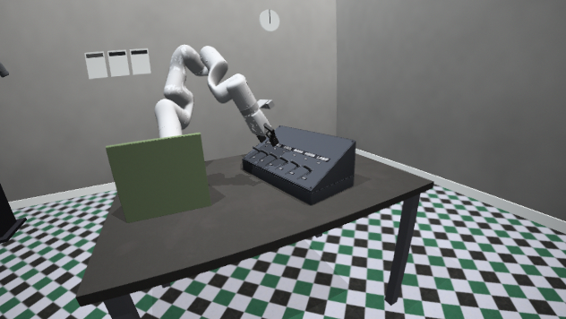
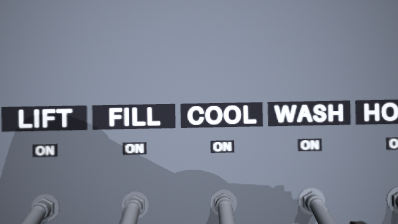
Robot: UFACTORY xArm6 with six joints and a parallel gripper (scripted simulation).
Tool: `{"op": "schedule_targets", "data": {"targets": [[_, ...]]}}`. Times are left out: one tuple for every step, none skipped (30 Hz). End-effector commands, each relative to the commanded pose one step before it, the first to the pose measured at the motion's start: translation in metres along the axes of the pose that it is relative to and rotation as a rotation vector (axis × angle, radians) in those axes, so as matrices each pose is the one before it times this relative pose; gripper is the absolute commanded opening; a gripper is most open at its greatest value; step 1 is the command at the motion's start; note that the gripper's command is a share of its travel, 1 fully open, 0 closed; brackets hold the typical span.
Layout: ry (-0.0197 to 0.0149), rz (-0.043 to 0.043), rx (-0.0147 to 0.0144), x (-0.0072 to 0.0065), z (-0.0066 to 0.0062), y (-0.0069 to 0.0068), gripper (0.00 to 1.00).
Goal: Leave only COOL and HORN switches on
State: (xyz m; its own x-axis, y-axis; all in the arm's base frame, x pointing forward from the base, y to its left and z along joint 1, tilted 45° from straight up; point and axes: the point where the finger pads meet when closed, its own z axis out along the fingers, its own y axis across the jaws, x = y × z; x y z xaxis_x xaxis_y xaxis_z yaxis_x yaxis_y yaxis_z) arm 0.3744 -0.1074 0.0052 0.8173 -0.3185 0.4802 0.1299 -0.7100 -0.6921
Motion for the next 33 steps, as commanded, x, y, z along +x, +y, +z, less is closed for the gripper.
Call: {"op": "schedule_targets", "data": {"targets": [[0.00204, -0.00284, -0.0011, 0.00203, -0.00056, 0.01007, 1.0], [0.0, 0.0, 0.0, 0.0, 0.0, 0.00266, 1.0], [0.0, 0.0, 0.0, 0.00001, 0.0, 0.00237, 1.0], [0.0, 0.0, 0.0, 0.0, 0.0, 0.00205, 1.0], [0.0, 0.0, 0.0, 0.0, 0.0, 0.00172, 1.0], [0.0, 0.0, 0.0, 0.00001, 0.0, 0.00138, 1.0], [0.0, 0.0, 0.0, 0.0, 0.0, 0.00106, 1.0], [0.0, 0.0, 0.0, 0.0, 0.0, 0.00076, 1.0], [0.0, 0.0, 0.0, 0.0, 0.0, 0.00049, 1.0], [0.0, 0.0, 0.0, 0.0, 0.0, 0.00027, 1.0], [0.0, 0.0, 0.0, 0.0, 0.0, 0.0001, 1.0], [0.0, 0.0, 0.0, 0.0, 0.0, 0.00002, 1.0], [0.0, 0.0, 0.0, 0.0, 0.0, 0.0, 1.0], [0.0, 0.0, 0.0, 0.0, 0.0, 0.0, 1.0], [0.0, 0.0, 0.0, 0.0, 0.0, 0.0, 1.0], [0.0, 0.0, 0.0, 0.0, 0.0, 0.0, 1.0], [0.0, 0.0, 0.0, 0.0, 0.0, 0.0, 1.0], [0.0, 0.0, 0.0, 0.0, 0.0, 0.0, 1.0], [0.0, 0.0, 0.0, 0.0, 0.0, 0.0, 1.0], [0.0, 0.0, 0.0, 0.0, 0.0, 0.0, 1.0], [0.0, 0.0, 0.0, 0.0, 0.0, 0.0, 1.0], [0.0, 0.0, 0.0, 0.0, 0.0, 0.0, 1.0], [0.0, 0.0, 0.0, 0.0, 0.0, 0.0, 1.0], [0.0, 0.0, 0.0, 0.0, 0.0, 0.0, 1.0], [0.0, 0.0, 0.0, 0.0, 0.0, 0.0, 1.0], [0.0, 0.0, 0.0, 0.0, 0.0, 0.0, 1.0], [0.0, 0.0, 0.0, 0.0, 0.0, 0.0, 1.0], [0.0, 0.0, 0.0, 0.0, 0.0, 0.0, 1.0], [0.0, 0.0, 0.0, 0.0, 0.0, 0.0, 1.0], [0.0, 0.0, 0.0, 0.0, 0.0, 0.0, 1.0], [0.0, 0.0, 0.0, 0.0, 0.0, 0.0, 1.0], [0.0, 0.0, 0.0, 0.0, 0.0, 0.0, 1.0], [0.0, 0.0, 0.0, 0.0, 0.0, 0.0, 1.0]]}}
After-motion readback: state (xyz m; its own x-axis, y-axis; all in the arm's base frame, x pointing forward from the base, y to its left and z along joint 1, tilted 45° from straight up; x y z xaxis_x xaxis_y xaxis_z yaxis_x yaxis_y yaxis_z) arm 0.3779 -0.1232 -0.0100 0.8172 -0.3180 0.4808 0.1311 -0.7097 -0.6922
